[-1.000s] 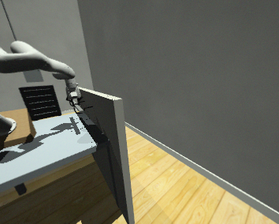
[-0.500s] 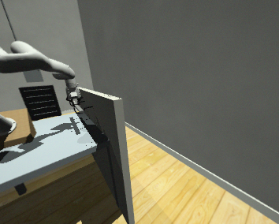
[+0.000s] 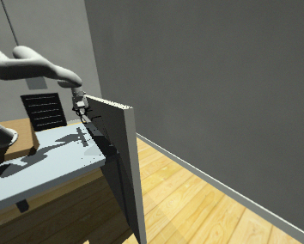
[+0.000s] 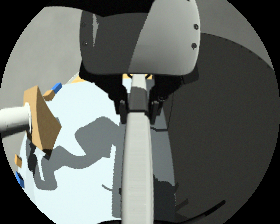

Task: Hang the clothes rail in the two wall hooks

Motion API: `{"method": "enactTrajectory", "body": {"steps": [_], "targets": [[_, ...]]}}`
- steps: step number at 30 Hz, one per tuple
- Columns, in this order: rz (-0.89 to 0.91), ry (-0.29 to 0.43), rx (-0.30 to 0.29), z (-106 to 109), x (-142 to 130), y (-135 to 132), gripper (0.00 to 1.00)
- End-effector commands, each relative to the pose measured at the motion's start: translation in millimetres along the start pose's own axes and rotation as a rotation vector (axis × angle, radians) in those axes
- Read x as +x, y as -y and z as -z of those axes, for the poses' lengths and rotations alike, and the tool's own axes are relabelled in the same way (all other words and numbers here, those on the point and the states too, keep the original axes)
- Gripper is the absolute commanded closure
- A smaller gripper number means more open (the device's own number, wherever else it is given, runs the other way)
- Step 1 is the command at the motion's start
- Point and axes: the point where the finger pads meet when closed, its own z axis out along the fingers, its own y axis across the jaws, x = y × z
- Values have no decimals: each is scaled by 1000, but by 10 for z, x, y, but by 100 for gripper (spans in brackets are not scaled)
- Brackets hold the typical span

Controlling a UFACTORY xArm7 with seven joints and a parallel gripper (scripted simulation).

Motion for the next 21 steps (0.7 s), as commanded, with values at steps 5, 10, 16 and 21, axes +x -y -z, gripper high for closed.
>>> {"method": "enactTrajectory", "body": {"steps": [5,10,16,21], "targets": [[0,3,5,-16,-11,10,100],[0,3,5,-16,-11,10,100],[0,3,5,-17,-11,10,100],[0,3,5,-16,-11,10,100]]}}
